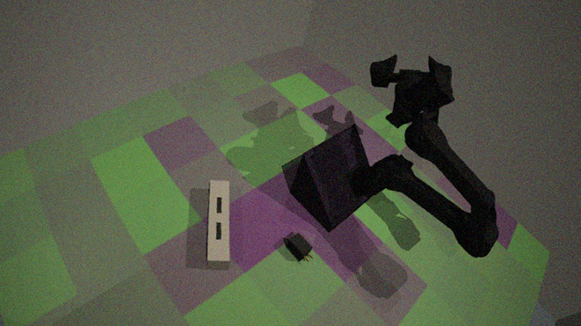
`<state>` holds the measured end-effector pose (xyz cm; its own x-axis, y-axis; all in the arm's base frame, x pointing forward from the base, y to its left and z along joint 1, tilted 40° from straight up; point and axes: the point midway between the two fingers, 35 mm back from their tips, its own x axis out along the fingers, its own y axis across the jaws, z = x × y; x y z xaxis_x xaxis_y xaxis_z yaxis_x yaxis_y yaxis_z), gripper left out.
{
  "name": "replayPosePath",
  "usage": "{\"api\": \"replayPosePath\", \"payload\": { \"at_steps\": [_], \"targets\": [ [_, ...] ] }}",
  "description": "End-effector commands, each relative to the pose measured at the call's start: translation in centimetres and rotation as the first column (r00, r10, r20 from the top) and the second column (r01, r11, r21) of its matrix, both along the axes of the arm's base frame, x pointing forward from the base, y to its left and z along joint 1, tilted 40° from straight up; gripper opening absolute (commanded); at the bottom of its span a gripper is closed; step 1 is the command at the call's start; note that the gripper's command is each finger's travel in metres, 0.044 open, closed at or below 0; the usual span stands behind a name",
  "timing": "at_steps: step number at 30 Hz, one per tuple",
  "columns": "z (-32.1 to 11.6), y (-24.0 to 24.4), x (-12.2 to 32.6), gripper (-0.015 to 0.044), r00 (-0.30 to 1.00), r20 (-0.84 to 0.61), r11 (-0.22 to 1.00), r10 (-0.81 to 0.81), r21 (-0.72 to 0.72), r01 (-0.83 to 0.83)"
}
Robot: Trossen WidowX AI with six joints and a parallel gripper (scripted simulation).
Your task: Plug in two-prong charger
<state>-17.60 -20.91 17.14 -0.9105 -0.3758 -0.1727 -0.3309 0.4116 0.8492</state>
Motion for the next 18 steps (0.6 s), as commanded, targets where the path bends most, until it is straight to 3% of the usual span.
{"api": "replayPosePath", "payload": {
  "at_steps": [1,9,18],
  "targets": [
    [0.0,0.0,0.0,0.0426,1.000,-0.001,1.000,0.003,0.005,-0.003],
    [-0.9,-2.1,1.6,0.0440,0.987,-0.027,0.963,0.158,0.225,-0.148],
    [-2.1,-4.2,3.9,0.0440,0.933,-0.034,0.828,0.358,0.474,-0.300]
  ]
}}
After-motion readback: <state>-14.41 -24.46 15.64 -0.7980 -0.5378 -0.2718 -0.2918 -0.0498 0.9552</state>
